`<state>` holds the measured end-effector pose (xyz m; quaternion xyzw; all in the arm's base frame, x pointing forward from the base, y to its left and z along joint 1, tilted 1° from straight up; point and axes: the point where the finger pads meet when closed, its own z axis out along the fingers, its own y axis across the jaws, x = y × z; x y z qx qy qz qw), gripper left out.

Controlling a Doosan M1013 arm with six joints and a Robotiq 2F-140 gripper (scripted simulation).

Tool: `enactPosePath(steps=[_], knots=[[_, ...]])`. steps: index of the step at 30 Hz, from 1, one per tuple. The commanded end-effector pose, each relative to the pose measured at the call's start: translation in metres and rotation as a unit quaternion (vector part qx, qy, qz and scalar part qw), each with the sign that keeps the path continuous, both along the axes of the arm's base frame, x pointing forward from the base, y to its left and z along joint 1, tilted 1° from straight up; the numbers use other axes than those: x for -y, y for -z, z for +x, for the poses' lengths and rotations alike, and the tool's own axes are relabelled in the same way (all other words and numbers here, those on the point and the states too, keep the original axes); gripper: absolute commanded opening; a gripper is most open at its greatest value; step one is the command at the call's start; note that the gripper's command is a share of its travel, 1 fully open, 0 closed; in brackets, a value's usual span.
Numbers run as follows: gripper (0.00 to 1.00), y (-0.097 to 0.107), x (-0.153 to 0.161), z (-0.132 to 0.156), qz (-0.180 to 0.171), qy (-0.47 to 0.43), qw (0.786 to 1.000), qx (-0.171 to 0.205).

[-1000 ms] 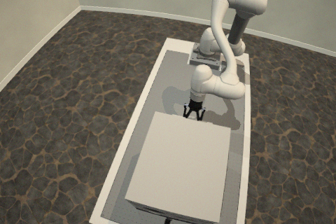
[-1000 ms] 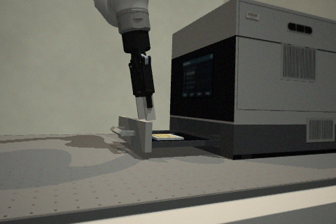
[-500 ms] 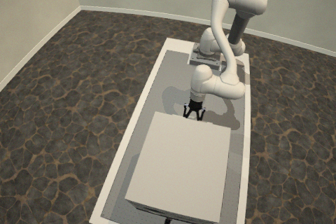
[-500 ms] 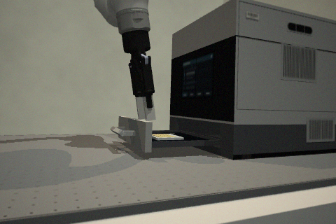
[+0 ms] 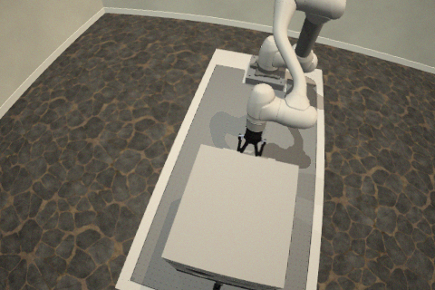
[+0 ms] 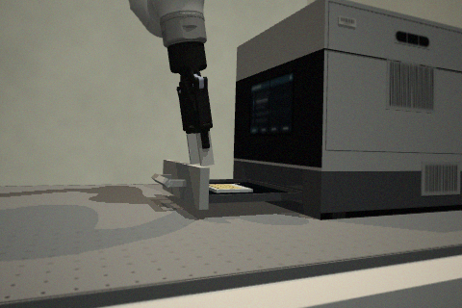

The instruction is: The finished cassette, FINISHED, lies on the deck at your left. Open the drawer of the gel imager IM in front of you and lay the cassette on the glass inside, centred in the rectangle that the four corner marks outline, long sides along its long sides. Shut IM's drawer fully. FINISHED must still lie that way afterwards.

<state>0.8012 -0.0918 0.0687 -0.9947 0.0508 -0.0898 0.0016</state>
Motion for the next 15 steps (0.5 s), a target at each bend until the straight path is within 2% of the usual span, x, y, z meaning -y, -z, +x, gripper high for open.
enactPosePath(steps=[1,7,15], knots=[[0.46,0.005,-0.001,-0.002,0.000,0.001,1.000,-0.002],[0.46,0.005,-0.001,-0.002,0.000,0.001,1.000,-0.002],[0.46,-0.006,-0.001,-0.002,0.000,0.001,1.000,-0.002]])
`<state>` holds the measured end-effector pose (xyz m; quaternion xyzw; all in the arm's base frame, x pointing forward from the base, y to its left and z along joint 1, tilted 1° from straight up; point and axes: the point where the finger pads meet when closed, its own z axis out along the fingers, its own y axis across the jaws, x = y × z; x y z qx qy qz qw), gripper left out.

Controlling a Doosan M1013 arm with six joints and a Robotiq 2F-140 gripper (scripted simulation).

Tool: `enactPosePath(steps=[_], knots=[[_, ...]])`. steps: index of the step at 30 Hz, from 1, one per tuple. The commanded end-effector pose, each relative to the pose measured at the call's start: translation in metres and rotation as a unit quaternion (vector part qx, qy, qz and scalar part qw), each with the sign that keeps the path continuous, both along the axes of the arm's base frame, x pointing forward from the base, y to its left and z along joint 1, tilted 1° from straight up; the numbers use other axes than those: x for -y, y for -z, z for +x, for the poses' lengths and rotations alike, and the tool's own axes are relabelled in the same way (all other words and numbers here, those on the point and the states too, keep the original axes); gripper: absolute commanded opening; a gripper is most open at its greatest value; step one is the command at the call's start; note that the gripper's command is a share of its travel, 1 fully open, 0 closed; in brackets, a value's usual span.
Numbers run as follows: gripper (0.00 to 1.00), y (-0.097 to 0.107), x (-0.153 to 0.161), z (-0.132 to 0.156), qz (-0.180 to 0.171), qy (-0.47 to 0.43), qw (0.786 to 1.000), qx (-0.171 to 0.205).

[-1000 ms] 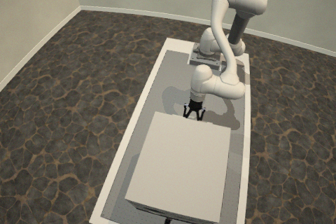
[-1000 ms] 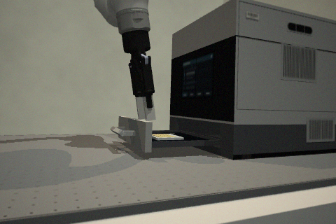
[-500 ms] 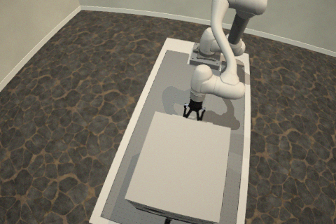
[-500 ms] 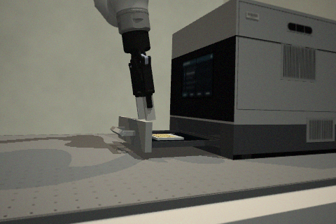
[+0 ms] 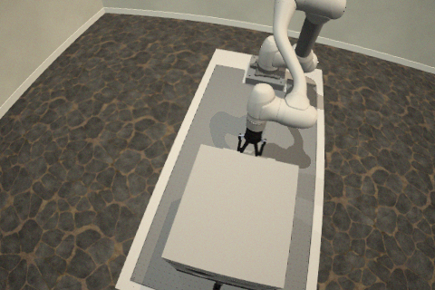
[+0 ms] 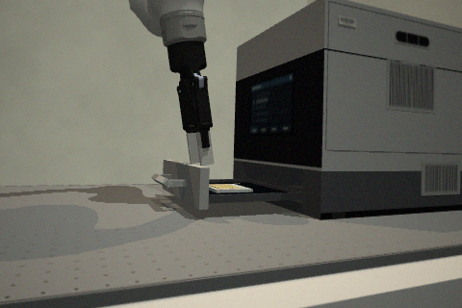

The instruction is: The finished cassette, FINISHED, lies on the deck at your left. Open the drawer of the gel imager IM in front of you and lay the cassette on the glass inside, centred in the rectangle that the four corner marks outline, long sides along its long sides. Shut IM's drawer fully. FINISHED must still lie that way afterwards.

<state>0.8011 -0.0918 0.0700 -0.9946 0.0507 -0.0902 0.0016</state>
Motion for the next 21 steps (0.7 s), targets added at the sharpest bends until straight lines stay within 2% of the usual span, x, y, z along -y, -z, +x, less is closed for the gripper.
enactPosePath(steps=[1,21], knots=[[0.46,-0.006,-0.001,-0.002,0.000,0.001,1.000,-0.002],[0.46,-0.028,-0.001,-0.002,0.000,0.001,1.000,-0.002]])
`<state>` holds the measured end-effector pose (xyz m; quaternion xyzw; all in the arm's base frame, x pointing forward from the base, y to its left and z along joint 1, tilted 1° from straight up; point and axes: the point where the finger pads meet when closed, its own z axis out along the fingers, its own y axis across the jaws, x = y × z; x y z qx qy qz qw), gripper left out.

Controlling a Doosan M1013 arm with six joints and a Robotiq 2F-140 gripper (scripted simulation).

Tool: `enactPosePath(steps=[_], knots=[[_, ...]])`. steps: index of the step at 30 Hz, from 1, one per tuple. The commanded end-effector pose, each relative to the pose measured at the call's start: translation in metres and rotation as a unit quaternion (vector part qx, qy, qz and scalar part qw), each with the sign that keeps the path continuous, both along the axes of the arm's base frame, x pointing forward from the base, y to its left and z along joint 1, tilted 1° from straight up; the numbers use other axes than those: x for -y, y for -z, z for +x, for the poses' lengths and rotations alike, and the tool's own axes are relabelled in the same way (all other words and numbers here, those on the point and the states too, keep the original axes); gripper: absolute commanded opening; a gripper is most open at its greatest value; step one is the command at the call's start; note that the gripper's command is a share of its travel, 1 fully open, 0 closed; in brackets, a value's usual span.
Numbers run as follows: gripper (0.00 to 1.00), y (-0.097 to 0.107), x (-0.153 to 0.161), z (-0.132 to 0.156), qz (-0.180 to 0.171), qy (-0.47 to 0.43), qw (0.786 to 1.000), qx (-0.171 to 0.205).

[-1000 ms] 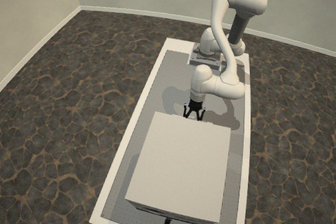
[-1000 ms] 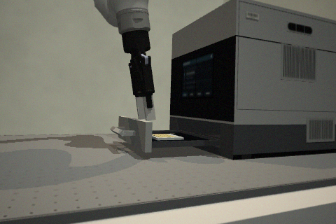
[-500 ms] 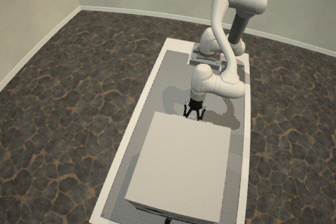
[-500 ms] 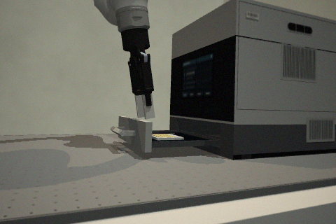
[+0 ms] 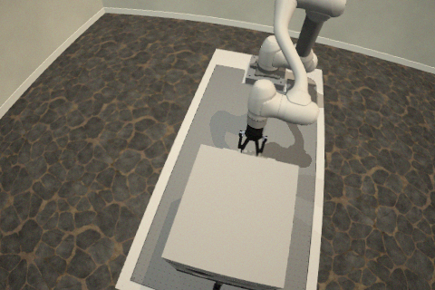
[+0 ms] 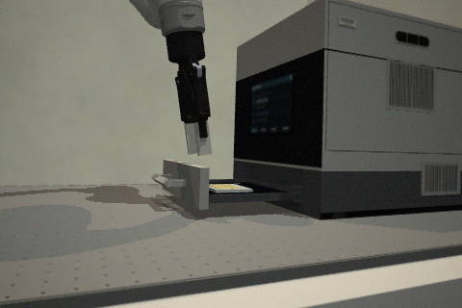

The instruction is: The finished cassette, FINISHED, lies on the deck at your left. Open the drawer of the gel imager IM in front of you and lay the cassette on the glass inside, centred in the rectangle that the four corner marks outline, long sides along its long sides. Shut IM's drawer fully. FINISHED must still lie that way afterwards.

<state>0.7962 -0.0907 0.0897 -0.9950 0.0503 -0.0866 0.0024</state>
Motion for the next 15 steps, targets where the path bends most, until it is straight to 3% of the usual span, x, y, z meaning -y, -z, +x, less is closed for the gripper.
enactPosePath(steps=[1,15], knots=[[0.46,-0.008,0.000,0.003,-0.001,0.001,1.000,0.002],[0.46,-0.024,0.000,0.002,-0.001,0.001,1.000,0.002]])
